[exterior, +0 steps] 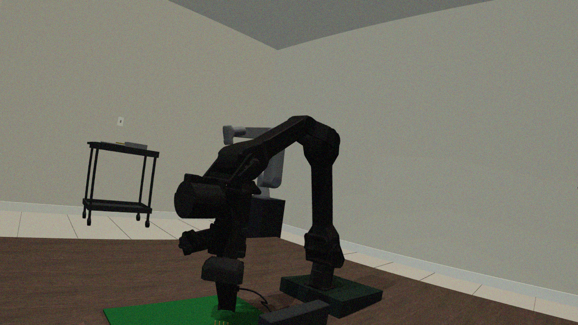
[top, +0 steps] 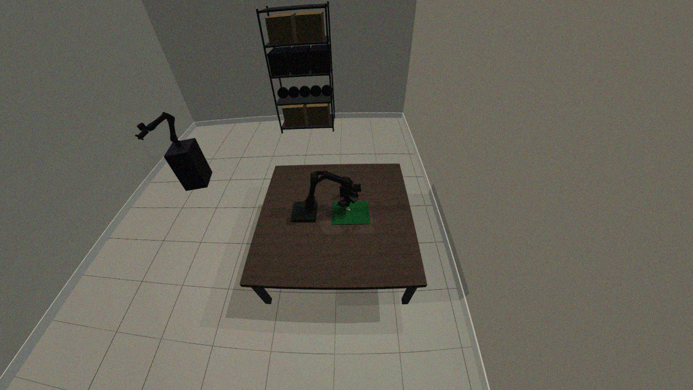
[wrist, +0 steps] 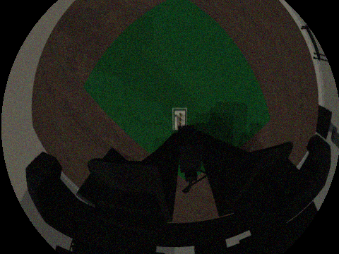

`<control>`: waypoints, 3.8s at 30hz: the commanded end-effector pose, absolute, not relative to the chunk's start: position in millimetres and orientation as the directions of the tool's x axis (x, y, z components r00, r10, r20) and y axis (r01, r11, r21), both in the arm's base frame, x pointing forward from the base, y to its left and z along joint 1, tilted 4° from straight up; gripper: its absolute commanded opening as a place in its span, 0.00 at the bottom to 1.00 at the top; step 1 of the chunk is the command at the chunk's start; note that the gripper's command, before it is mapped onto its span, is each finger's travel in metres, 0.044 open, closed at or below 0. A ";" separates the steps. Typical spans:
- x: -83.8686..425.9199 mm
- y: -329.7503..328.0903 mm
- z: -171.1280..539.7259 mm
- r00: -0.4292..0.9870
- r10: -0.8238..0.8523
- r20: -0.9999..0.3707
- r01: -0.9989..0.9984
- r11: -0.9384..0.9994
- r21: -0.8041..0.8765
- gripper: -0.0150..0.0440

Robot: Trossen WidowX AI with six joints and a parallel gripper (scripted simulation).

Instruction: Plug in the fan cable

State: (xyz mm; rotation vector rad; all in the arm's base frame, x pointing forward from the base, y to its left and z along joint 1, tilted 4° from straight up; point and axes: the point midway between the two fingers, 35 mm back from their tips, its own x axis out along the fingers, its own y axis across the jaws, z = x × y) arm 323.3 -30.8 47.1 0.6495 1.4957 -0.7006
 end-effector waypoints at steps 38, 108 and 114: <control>330.1 -33.1 25.9 -0.042 -0.012 -0.999 0.788 0.614 -0.040 0.25; 329.4 -33.2 18.8 -0.042 -0.012 -0.999 0.787 0.616 -0.040 0.25; 329.0 -33.2 18.7 -0.042 -0.012 -0.999 0.787 0.615 -0.040 0.25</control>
